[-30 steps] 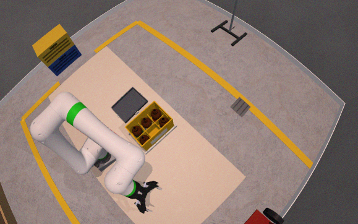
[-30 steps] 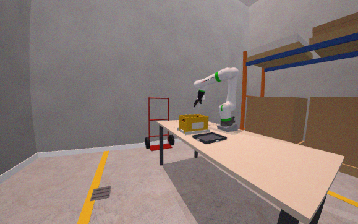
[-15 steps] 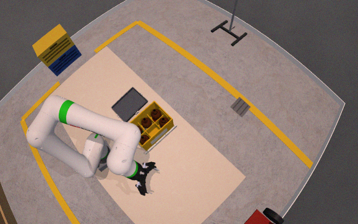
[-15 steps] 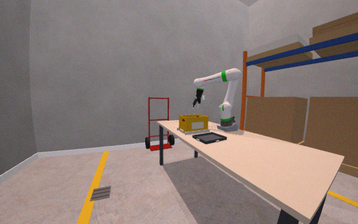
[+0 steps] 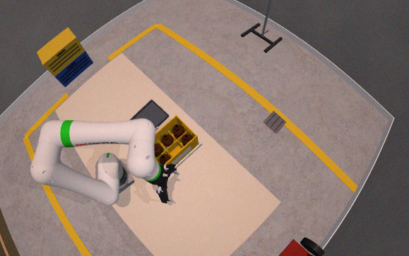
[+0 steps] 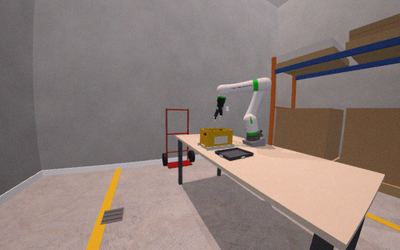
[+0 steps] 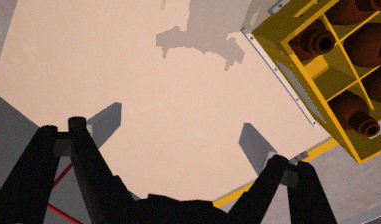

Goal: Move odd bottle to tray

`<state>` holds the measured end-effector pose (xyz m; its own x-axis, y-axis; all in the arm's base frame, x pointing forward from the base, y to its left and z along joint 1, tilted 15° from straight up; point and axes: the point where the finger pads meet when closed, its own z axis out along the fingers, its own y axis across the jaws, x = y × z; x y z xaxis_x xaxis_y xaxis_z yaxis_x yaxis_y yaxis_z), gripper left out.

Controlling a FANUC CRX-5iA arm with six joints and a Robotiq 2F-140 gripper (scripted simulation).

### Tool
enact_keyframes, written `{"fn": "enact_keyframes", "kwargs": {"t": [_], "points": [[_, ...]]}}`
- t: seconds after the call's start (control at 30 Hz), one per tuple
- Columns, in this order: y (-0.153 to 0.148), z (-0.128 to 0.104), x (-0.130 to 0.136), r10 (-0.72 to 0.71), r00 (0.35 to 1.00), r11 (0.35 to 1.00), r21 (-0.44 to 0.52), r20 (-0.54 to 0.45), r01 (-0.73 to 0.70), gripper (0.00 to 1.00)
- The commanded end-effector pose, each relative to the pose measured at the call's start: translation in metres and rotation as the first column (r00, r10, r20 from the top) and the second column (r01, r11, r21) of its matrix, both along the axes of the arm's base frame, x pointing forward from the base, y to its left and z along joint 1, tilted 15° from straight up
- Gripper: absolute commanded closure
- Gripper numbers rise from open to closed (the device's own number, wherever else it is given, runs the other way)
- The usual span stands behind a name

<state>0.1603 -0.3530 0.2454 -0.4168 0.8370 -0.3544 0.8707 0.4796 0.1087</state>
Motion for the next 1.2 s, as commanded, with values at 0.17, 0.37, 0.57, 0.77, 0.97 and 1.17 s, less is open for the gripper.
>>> {"fn": "enact_keyframes", "kwargs": {"t": [0.17,0.37,0.57,0.77,0.97,1.17], "points": [[0.054,0.016,0.056,0.060,0.998,0.997,0.049,-0.017,-0.059,0.00],[0.085,0.023,0.085,0.099,0.995,0.992,0.081,-0.024,-0.097,0.00],[0.116,0.031,0.115,0.139,0.990,0.984,0.114,-0.029,-0.135,0.00],[0.149,0.039,0.147,0.180,0.983,0.974,0.148,-0.031,-0.174,0.00],[0.168,0.044,0.166,0.203,0.979,0.966,0.168,-0.032,-0.195,0.00],[0.170,0.044,0.168,0.206,0.978,0.965,0.170,-0.033,-0.198,0.90]]}}
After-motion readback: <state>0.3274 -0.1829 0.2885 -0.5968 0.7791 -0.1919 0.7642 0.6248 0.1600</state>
